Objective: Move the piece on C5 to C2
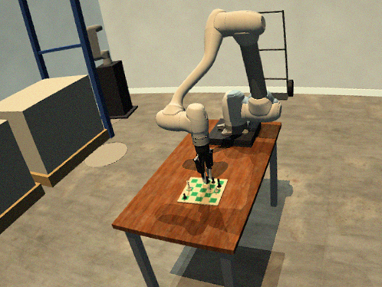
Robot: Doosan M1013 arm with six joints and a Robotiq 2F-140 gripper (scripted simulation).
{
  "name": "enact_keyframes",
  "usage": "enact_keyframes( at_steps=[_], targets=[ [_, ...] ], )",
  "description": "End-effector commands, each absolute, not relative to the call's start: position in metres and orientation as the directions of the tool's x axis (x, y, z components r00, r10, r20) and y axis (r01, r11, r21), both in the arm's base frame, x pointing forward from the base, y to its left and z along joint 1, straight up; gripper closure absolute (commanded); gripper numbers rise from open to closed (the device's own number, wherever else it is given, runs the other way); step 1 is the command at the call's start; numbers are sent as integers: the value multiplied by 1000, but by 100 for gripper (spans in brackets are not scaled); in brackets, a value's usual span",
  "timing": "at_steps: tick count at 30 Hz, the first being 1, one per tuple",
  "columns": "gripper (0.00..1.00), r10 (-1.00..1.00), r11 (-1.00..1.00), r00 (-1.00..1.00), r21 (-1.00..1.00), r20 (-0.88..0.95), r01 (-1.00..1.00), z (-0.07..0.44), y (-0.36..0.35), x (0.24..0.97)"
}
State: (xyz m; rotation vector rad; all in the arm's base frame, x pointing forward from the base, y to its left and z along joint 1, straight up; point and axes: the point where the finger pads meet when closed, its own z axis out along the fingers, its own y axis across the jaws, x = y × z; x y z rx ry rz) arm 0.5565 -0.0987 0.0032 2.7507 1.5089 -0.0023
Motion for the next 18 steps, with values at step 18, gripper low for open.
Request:
enact_keyframes(
  at_steps=[18],
  targets=[
    [100,843,-537,537,3,-3,843,3,-99,556]
  ],
)
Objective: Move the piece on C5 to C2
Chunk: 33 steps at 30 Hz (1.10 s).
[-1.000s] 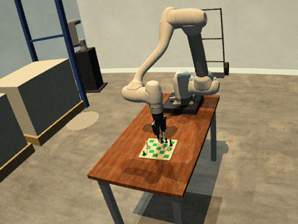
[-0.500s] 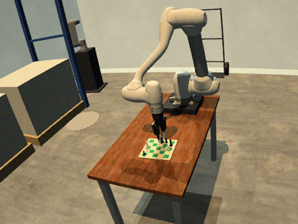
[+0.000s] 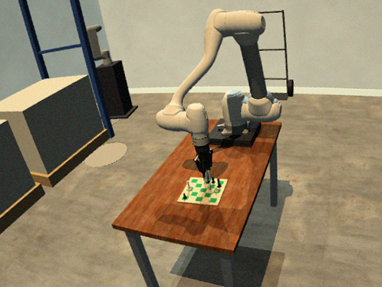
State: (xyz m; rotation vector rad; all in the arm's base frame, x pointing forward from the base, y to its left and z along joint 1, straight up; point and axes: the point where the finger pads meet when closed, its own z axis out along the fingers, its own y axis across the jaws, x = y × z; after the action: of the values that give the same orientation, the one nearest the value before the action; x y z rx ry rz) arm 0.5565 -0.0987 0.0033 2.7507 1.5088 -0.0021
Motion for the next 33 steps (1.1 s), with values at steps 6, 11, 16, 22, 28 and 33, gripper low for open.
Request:
enact_keyframes(
  at_steps=[6,11,16,22,28,33],
  targets=[
    [100,843,-537,537,3,-3,843,3,-99,556],
    [100,843,-537,537,3,-3,843,3,-99,556],
    [100,843,-537,537,3,-3,843,3,-99,556],
    [100,843,-537,537,3,-3,843,4,-99,556],
    [100,843,-537,537,3,-3,843,17,-99,556],
    [100,843,-537,537,3,-3,843,43,-99,556]
  ],
)
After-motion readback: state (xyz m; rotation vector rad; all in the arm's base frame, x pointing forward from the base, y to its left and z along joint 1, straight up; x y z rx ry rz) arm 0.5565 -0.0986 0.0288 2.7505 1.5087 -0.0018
